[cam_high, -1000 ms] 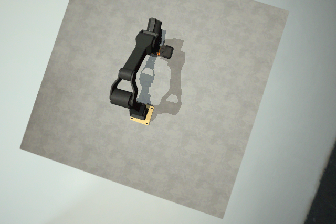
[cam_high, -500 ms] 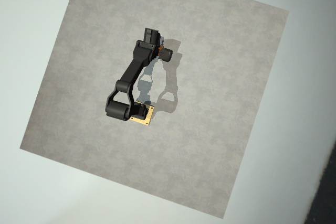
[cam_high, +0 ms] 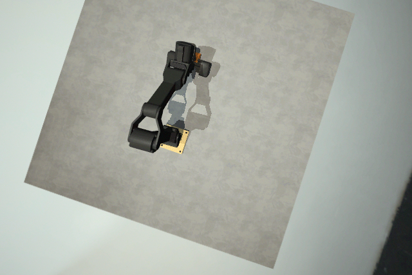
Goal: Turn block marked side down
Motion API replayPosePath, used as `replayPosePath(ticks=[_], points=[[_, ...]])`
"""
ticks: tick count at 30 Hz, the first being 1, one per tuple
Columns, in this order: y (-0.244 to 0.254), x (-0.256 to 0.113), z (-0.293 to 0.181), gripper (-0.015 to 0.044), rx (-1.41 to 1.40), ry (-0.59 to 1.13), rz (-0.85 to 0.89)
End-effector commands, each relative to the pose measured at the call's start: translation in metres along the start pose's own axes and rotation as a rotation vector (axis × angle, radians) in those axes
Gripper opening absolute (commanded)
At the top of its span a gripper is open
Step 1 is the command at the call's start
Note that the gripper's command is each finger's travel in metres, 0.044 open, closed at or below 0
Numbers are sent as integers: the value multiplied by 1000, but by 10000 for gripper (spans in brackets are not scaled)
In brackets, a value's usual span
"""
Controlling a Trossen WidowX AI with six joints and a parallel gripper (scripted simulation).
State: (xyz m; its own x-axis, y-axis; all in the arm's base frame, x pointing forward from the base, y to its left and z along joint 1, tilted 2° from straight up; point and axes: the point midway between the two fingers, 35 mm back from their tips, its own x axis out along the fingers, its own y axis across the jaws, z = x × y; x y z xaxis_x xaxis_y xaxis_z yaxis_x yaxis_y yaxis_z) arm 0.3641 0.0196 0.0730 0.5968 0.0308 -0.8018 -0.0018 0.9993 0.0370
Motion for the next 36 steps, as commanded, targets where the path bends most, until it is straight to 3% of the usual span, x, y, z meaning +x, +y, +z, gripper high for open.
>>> replayPosePath(ticks=[1, 24, 36], points=[[0, 6, 0, 0, 2, -55, -3], [0, 11, -16, 0, 5, -425, -3], [0, 8, -16, 0, 6, -461, -3]])
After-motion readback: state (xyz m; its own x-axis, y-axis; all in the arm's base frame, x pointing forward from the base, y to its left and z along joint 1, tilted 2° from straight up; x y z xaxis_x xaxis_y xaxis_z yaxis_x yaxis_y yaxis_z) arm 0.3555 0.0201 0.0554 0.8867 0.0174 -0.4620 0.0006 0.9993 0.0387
